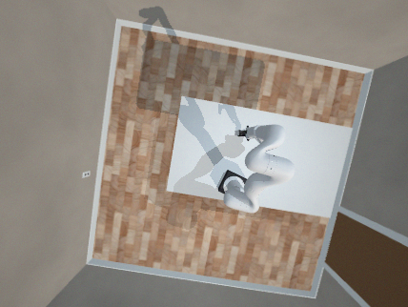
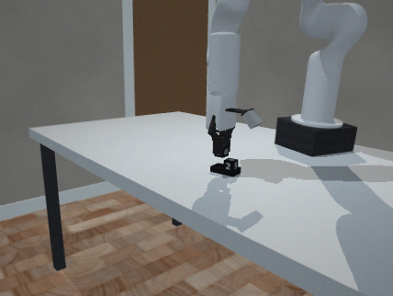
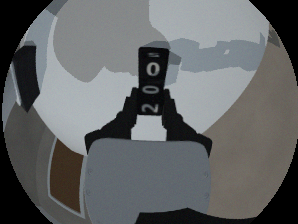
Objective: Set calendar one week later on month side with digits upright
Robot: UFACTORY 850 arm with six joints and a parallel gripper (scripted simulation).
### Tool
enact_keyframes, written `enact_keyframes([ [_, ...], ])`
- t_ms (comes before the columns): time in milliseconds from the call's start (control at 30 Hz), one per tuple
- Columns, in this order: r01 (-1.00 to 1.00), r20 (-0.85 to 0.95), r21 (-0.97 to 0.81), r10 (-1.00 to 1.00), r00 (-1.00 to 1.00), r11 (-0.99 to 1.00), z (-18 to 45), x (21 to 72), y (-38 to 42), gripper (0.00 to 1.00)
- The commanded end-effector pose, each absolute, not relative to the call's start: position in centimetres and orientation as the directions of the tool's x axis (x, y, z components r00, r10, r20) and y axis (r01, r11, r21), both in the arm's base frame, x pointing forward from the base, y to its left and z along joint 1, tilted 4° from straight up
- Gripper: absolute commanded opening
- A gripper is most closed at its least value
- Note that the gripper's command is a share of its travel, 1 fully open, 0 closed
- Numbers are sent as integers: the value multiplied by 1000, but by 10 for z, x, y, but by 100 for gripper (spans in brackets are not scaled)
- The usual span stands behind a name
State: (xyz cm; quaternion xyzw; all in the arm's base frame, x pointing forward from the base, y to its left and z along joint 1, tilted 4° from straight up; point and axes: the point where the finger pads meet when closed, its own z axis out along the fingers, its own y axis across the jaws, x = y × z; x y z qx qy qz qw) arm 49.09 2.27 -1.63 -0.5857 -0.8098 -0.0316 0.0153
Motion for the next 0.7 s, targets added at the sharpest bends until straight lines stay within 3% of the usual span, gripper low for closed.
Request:
enact_keyframes([
  [0,949,61,35,948,-314,312,-16,492,23,29],
  [667,949,61,35,948,-314,312,-16,494,23,29],
])
